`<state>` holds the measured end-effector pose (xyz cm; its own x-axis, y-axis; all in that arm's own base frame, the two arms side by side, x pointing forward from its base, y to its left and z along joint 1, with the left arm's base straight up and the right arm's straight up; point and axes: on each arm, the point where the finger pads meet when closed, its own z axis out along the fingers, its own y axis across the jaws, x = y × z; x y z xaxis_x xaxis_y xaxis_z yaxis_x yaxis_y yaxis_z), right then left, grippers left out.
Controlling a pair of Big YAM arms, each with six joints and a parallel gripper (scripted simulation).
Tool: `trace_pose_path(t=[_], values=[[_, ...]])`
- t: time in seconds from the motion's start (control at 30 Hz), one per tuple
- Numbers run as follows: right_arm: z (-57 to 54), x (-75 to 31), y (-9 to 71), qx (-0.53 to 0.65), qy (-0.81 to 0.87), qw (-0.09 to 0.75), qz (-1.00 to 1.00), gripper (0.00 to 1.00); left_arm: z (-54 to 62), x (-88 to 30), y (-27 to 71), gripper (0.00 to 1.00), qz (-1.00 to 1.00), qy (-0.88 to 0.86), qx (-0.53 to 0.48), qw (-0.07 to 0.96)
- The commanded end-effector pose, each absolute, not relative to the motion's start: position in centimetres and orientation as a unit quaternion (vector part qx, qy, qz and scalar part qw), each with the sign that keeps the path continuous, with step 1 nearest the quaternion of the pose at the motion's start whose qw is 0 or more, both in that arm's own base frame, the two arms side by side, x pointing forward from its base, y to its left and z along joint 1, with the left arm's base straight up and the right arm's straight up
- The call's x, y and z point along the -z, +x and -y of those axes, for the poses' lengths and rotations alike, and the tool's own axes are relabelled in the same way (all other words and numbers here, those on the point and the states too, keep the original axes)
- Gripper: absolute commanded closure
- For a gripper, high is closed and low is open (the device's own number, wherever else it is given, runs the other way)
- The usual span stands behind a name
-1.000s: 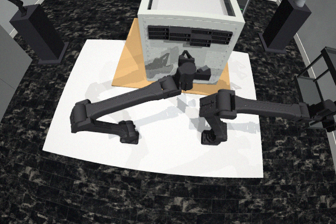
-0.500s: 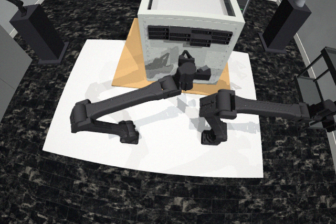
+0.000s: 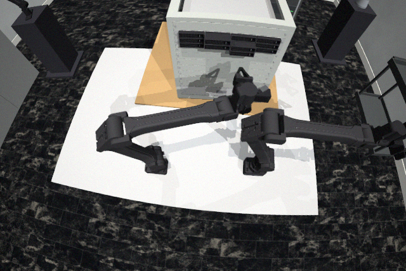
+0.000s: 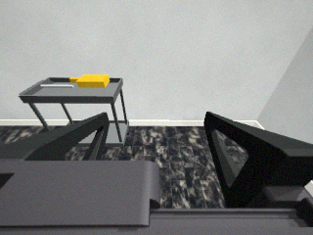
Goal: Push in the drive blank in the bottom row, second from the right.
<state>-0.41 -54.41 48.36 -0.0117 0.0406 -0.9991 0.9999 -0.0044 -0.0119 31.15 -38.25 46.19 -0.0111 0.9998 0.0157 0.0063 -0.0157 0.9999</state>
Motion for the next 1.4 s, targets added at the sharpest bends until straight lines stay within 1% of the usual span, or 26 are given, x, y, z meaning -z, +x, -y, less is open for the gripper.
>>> trace_pose_path(t=[0.0,0.2,0.27,0.53,0.7,0.87,1.37], values=[[54.5,-50.1,-0.1,0.500,0.500,0.500,-0.500,0.00,39.8,-49.5,31.3,1.00,-0.512,0.475,-0.492,0.520],[54.5,-50.1,-0.1,0.500,0.500,0.500,-0.500,0.00,38.3,-51.0,31.8,1.00,-0.519,0.461,-0.490,0.527],[54.5,-50.1,-0.1,0.500,0.500,0.500,-0.500,0.00,39.4,-49.2,33.1,1.00,-0.510,0.481,-0.500,0.509],[54.5,-50.1,-0.1,0.500,0.500,0.500,-0.500,0.00,39.3,-49.4,38.5,1.00,-0.510,0.475,-0.500,0.514],[54.5,-50.1,-0.1,0.500,0.500,0.500,-0.500,0.00,39.0,-51.1,37.0,1.00,-0.509,0.469,-0.491,0.530],[54.5,-50.1,-0.1,0.500,0.500,0.500,-0.500,0.00,39.7,-49.4,38.0,1.00,-0.508,0.478,-0.497,0.516],[54.5,-50.1,-0.1,0.500,0.500,0.500,-0.500,0.00,39.5,-49.8,37.9,1.00,-0.508,0.478,-0.498,0.516]])
